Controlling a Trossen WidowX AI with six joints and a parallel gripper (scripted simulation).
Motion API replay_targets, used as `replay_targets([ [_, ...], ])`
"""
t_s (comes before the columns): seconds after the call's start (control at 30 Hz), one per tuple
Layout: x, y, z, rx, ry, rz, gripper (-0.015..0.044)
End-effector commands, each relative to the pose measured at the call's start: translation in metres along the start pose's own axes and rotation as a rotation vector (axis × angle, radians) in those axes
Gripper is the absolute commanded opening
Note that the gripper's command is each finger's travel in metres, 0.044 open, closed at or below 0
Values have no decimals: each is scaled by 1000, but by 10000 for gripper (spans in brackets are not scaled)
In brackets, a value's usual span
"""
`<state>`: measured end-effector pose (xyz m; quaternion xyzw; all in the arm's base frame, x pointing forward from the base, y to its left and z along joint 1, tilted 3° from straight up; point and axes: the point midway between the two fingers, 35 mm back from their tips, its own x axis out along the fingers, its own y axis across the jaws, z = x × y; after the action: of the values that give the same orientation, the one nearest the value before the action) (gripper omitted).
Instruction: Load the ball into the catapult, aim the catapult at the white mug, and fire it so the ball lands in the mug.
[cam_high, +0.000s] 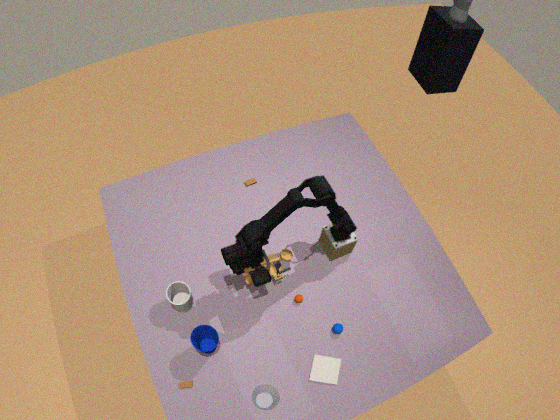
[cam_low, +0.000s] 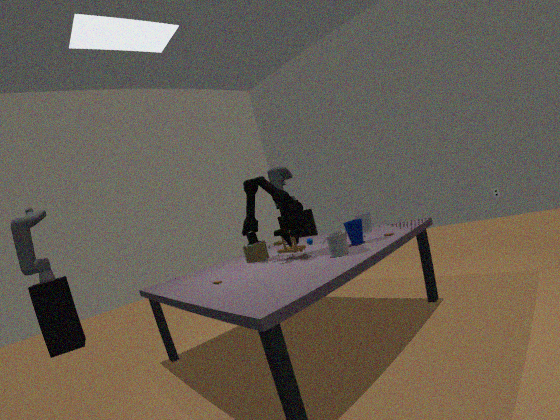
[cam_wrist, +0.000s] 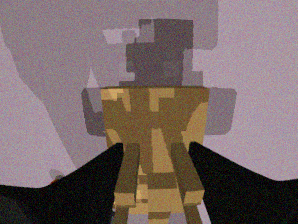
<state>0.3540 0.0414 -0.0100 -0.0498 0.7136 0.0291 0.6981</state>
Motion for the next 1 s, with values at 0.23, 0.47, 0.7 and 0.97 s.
replay_targets([
  [0.23, 15, -1, 2, 8, -6, -2, 0],
  [0.47, 27, -2, 2, 8, -6, -2, 0],
  [0.7, 38, -2, 2, 8, -6, -2, 0],
  [0.97, 38, -1, 3, 7, -6, 0, 0],
])
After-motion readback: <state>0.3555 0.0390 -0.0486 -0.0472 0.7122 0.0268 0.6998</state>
